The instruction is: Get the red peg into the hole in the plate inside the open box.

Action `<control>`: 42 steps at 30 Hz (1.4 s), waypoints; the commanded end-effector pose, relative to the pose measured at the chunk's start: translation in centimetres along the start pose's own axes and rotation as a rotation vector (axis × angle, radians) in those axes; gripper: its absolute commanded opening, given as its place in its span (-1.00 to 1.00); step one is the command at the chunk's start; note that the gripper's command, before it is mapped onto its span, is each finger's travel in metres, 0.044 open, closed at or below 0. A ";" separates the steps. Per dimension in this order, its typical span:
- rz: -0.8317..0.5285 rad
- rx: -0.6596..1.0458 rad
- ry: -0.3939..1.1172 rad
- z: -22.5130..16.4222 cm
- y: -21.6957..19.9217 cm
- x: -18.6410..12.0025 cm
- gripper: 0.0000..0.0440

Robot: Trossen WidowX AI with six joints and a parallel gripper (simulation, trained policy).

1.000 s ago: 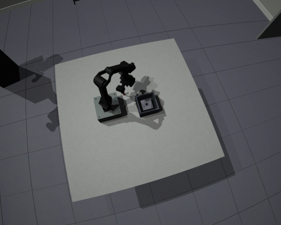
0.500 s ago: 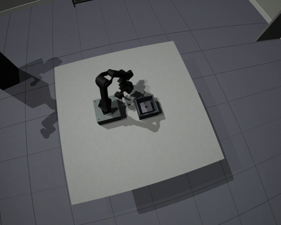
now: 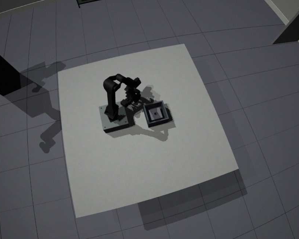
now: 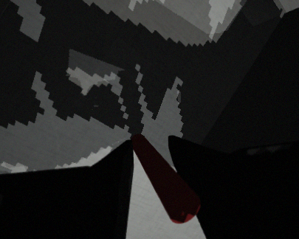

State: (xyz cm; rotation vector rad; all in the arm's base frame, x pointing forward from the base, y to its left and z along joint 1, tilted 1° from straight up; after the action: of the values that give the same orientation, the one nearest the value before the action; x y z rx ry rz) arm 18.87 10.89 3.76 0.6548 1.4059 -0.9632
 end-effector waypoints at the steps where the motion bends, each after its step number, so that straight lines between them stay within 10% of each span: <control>1: -0.012 0.002 0.032 0.1 0.1 0.2 -0.87; 42: 0.142 -0.151 -0.239 7.5 0.3 -10.1 -1.00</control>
State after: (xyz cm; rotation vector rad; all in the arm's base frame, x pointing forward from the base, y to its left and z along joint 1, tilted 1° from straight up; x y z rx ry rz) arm 23.08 6.82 13.20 0.5069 1.2109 -0.7973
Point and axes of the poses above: the point midway between the two fingers, 35 mm back from their tips, its own x axis out along the fingers, its own y axis across the jaws, z = x × y, the point moved 8 cm from there along -x, back along the fingers, and after that the axes turned 2 degrees about x, right-handed, at the moved point
